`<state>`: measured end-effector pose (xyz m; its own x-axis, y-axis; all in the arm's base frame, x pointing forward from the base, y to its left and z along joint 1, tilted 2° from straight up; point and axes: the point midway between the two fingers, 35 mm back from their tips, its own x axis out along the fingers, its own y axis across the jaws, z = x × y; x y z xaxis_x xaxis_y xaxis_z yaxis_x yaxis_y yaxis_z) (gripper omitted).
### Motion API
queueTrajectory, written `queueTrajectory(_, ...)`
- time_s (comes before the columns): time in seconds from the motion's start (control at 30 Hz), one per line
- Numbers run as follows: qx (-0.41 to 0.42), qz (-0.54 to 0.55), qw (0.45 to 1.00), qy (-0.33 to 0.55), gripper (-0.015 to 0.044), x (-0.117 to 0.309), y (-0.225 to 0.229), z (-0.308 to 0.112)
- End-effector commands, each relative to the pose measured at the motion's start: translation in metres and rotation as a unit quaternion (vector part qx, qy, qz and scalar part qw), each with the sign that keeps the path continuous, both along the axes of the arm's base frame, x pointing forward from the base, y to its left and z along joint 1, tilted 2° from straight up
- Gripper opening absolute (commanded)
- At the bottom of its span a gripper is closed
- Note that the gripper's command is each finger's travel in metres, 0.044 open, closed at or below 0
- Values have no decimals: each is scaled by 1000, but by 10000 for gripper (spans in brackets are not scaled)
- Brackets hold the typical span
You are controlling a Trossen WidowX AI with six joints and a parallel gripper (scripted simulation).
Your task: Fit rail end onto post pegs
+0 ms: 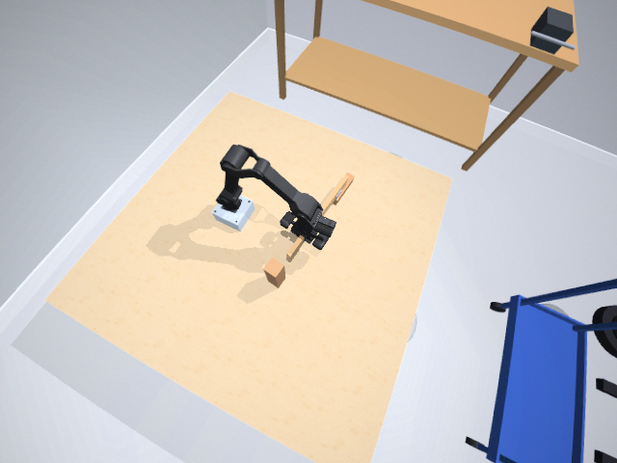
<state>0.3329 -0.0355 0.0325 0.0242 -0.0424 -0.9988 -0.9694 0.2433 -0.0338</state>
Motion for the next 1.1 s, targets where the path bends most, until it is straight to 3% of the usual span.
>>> queueTrajectory(0.0, 0, 1, 1000, -1, 0, -1, -2, 1)
queueTrajectory(1.07, 0, 1, 1000, -1, 0, -2, -12, -1)
